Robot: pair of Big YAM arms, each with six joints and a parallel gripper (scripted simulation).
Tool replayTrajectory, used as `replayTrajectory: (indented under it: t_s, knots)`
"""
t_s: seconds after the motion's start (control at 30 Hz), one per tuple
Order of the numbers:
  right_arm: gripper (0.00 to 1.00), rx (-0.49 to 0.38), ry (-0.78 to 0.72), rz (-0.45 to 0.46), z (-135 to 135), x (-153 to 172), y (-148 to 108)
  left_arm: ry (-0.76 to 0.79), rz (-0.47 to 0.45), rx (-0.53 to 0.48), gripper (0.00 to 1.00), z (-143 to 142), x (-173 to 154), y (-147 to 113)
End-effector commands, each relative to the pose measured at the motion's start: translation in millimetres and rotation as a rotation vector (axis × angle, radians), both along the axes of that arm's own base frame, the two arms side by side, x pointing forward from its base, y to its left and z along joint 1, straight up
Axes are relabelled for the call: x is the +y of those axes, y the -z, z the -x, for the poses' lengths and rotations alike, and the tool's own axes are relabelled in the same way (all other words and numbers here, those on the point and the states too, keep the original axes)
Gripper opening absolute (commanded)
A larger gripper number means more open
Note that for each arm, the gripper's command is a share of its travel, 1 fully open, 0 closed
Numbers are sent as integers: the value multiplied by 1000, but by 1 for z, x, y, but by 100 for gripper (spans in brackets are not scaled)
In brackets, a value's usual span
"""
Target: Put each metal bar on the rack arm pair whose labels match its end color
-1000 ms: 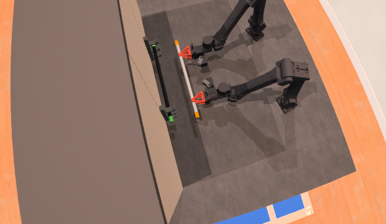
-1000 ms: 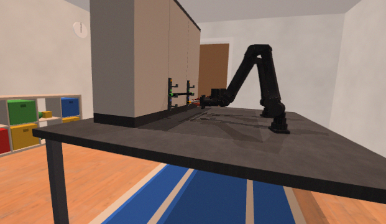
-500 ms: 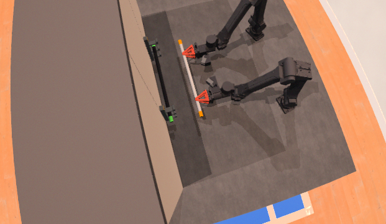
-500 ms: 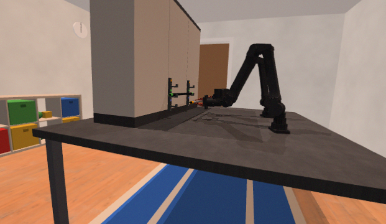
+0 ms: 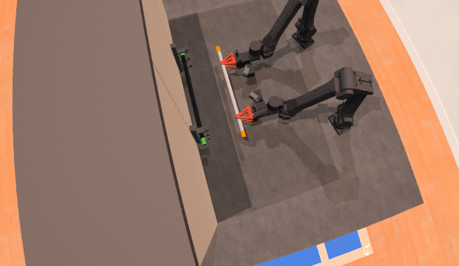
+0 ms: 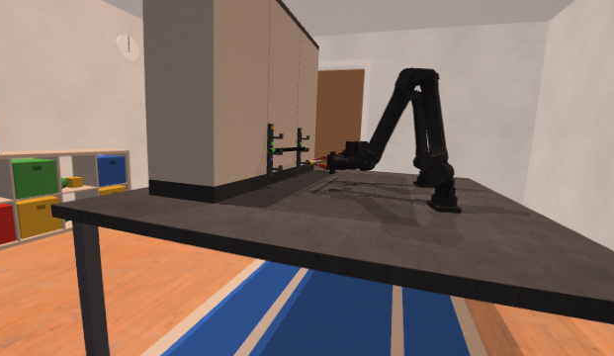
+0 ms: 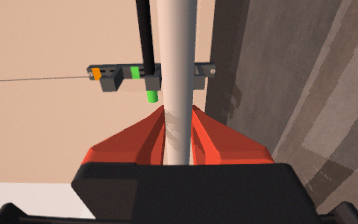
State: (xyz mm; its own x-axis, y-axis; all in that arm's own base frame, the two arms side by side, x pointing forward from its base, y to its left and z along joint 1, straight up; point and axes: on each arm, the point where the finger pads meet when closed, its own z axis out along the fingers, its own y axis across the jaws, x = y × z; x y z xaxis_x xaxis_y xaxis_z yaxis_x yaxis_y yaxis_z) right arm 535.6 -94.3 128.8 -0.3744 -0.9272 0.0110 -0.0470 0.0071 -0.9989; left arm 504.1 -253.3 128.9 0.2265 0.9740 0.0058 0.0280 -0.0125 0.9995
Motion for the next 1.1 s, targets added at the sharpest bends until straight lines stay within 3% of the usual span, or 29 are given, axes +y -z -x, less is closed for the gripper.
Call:
replayTrajectory:
  t_s: [0.0, 1.07]
  knots:
    - [0, -69, 18, 19, 3, -3, -28, -21, 36, -85, 0, 1, 5, -39]
    - [0, -69, 18, 19, 46, 15, -23, -21, 36, -85, 0, 47, 15, -33]
